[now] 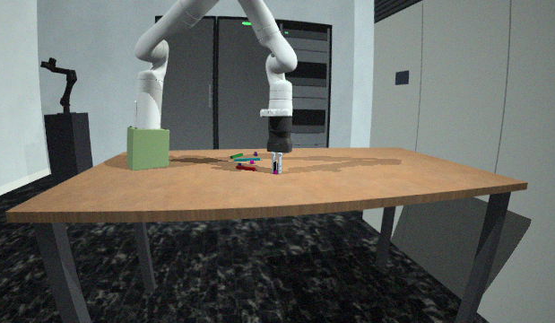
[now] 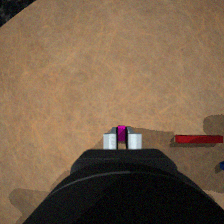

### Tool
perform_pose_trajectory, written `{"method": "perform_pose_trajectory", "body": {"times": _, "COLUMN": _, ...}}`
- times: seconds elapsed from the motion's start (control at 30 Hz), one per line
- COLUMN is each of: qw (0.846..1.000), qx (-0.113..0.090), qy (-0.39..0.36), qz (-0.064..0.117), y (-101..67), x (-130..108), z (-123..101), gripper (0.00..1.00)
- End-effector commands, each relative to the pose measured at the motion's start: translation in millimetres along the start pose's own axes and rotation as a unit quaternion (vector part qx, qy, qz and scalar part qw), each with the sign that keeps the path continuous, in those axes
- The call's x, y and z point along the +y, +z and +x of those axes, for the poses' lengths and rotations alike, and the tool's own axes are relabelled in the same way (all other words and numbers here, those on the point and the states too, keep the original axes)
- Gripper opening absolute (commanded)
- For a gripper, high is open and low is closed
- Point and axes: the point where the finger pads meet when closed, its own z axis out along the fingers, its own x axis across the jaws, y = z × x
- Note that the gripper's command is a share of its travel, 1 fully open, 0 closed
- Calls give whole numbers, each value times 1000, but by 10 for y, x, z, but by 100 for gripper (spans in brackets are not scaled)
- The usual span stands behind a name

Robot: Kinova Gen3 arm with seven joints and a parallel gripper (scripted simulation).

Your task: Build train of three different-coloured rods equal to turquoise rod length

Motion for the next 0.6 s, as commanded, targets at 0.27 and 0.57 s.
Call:
{"method": "perform_pose_trajectory", "body": {"times": 0.27, "qw": 1000, "qx": -2, "qy": 2, "qz": -1, "y": -144, "x": 5, "z": -7, "gripper": 24}}
{"method": "perform_pose_trajectory", "body": {"times": 0.57, "qw": 1000, "qx": -3, "qy": 3, "qz": -1, "y": -784, "x": -1, "z": -19, "gripper": 24}}
